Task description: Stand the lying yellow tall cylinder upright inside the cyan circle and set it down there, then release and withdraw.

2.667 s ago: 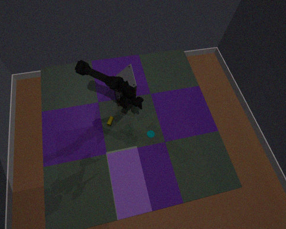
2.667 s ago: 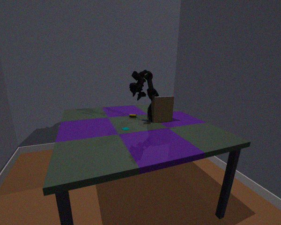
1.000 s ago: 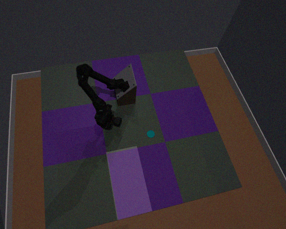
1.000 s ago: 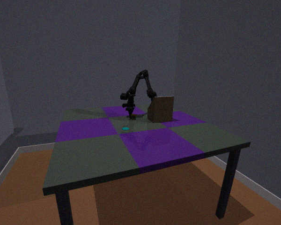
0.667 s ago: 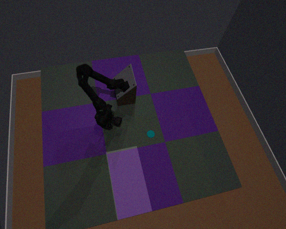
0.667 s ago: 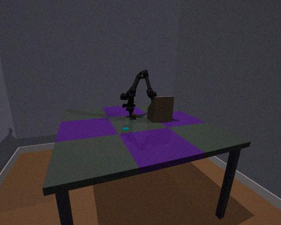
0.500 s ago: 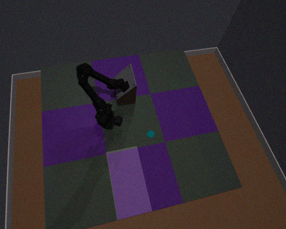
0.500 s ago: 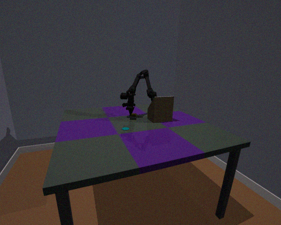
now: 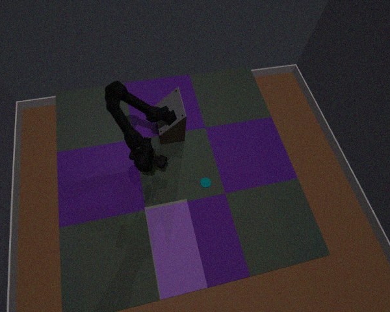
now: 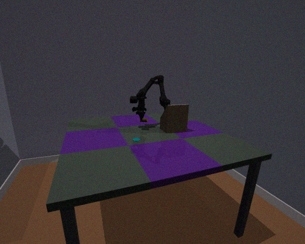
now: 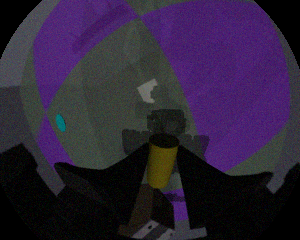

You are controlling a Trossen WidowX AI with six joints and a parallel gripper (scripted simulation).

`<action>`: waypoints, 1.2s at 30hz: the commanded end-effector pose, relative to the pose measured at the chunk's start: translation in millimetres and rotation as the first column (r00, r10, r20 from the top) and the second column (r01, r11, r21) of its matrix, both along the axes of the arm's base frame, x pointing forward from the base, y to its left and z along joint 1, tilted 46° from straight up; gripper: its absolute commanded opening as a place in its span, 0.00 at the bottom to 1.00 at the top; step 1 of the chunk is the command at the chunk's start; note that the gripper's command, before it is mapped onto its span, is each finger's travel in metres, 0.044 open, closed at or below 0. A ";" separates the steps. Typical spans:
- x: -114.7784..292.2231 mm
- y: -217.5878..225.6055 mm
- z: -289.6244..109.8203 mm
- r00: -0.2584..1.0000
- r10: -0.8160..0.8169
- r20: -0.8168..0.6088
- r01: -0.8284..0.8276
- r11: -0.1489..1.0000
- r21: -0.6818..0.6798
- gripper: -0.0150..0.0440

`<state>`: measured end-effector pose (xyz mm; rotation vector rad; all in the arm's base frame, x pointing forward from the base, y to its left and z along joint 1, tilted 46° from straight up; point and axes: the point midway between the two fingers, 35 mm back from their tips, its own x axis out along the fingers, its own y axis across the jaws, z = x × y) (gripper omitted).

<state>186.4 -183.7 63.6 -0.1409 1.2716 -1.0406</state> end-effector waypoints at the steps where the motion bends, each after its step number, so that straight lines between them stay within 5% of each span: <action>1: 1.1 8.5 11.0 1.000 -0.004 0.004 0.004 1.000 -0.006 0.43; 15: -3.6 37.1 42.9 1.000 -0.001 0.002 0.001 1.000 -0.020 0.43; 36: 35.6 56.8 31.8 0.973 0.176 -0.147 -0.171 0.984 0.043 0.43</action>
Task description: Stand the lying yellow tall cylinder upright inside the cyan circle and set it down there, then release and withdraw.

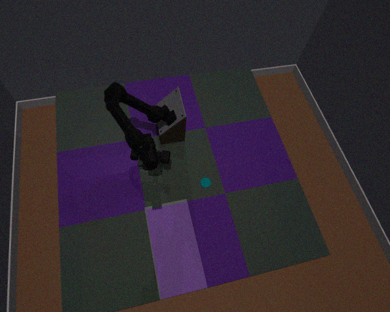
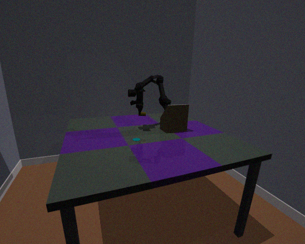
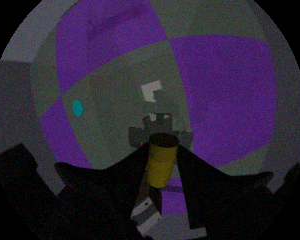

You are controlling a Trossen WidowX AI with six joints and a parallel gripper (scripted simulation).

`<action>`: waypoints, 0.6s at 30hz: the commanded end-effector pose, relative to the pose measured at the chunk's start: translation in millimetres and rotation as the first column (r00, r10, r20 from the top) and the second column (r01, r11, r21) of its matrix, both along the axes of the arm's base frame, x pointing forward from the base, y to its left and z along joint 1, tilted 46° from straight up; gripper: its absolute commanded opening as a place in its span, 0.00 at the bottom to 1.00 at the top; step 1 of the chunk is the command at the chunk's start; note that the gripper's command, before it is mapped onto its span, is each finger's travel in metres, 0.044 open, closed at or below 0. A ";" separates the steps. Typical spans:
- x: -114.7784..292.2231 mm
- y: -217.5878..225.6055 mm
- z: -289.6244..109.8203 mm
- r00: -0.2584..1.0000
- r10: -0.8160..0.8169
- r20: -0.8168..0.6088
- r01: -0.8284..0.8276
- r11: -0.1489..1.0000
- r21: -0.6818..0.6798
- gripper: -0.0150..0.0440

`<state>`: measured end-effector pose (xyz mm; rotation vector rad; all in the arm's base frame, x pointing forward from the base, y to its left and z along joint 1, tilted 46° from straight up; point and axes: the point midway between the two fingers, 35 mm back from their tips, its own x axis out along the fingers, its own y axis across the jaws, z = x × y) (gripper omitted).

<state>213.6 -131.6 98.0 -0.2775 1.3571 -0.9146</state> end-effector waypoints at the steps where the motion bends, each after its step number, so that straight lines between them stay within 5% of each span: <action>1: 10.7 6.2 -3.5 0.998 0.048 -0.042 -0.048 0.999 0.018 0.43; 18: 48.7 34.2 -23.3 0.952 0.235 -0.199 -0.222 0.971 0.083 0.43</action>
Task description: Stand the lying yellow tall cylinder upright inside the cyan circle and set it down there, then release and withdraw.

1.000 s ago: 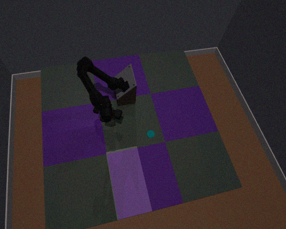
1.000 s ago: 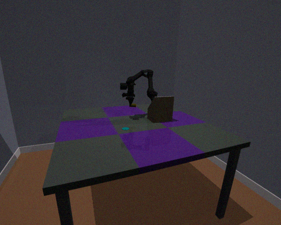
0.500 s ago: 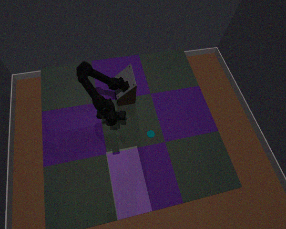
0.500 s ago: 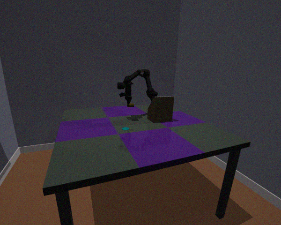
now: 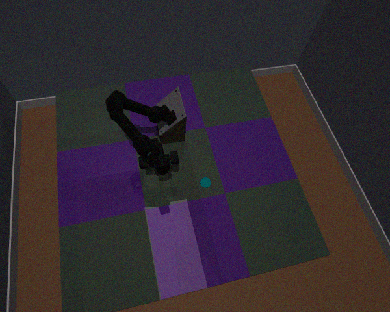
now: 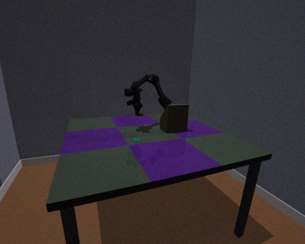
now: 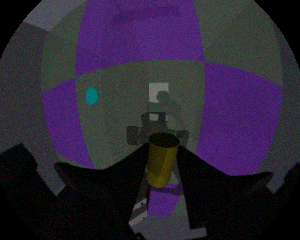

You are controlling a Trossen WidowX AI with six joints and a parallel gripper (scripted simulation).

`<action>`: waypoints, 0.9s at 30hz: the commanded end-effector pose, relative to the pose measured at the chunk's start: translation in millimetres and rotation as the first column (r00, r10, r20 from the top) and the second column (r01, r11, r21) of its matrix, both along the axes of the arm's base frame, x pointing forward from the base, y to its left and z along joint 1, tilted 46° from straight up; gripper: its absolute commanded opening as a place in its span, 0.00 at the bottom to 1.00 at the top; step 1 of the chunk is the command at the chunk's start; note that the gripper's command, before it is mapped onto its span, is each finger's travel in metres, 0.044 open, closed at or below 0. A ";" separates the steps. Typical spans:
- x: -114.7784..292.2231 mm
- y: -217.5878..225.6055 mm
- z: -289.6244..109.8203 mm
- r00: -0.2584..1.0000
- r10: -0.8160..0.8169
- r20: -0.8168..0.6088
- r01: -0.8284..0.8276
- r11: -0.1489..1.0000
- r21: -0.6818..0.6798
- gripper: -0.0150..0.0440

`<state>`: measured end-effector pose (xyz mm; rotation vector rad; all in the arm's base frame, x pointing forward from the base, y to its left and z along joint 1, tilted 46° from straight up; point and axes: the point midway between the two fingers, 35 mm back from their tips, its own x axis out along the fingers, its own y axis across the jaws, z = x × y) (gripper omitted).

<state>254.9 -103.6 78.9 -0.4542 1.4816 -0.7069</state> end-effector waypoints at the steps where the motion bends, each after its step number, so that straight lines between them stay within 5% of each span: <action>1: 9.5 8.1 -5.6 0.998 0.048 -0.044 -0.047 0.999 0.015 0.43; 27: 54.9 54.5 -44.8 0.900 0.325 -0.289 -0.313 0.945 0.089 0.43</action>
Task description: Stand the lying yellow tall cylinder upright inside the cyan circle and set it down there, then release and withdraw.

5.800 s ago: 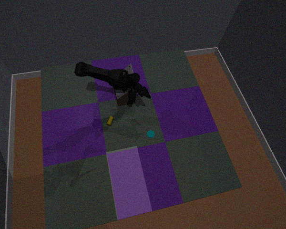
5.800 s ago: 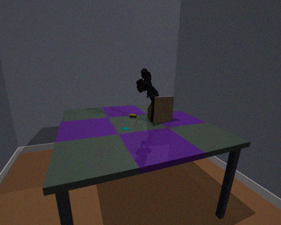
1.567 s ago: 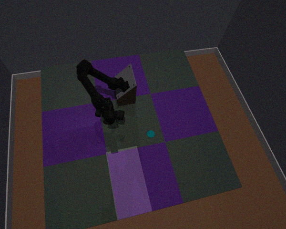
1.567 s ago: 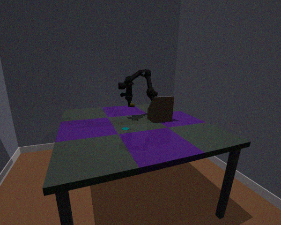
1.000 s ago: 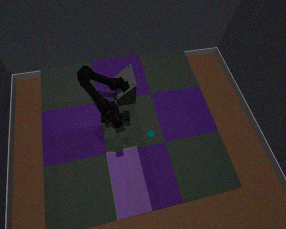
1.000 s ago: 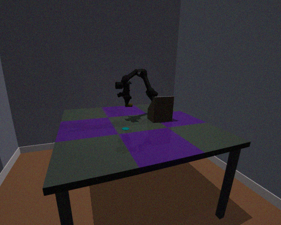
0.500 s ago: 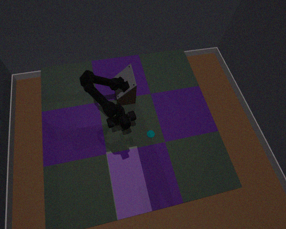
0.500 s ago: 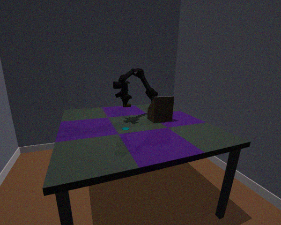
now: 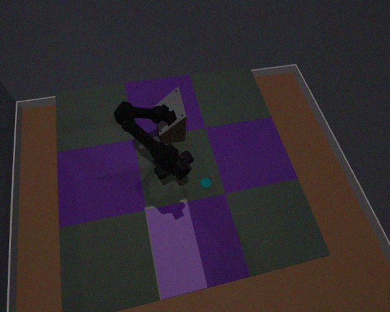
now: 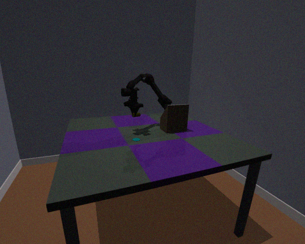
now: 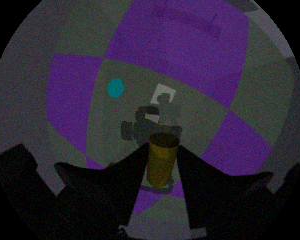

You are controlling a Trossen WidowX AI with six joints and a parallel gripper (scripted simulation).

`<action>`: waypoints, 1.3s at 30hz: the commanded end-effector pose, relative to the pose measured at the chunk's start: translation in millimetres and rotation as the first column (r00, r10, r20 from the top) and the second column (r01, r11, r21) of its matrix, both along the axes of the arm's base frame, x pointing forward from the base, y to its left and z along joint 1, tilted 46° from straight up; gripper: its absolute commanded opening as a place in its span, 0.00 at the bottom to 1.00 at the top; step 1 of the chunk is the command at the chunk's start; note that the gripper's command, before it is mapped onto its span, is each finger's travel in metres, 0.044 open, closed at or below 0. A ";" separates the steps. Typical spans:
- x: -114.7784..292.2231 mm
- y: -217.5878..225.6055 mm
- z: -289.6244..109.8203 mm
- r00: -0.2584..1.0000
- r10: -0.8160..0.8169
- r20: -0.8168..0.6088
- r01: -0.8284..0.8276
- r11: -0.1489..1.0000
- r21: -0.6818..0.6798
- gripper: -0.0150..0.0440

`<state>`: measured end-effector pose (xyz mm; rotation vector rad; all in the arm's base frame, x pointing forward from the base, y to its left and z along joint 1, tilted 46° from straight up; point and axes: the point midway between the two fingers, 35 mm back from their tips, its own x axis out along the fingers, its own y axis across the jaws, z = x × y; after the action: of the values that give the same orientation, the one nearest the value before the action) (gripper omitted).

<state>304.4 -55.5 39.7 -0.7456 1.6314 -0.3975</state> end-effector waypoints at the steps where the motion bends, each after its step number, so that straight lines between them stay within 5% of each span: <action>1: 6.8 8.2 -7.4 0.998 0.048 -0.046 -0.048 0.999 0.008 0.43; 39: 41.2 84.6 -88.2 0.803 0.433 -0.408 -0.431 0.896 0.102 0.43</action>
<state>344.2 22.3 -40.2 -1.1997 1.7768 0.0671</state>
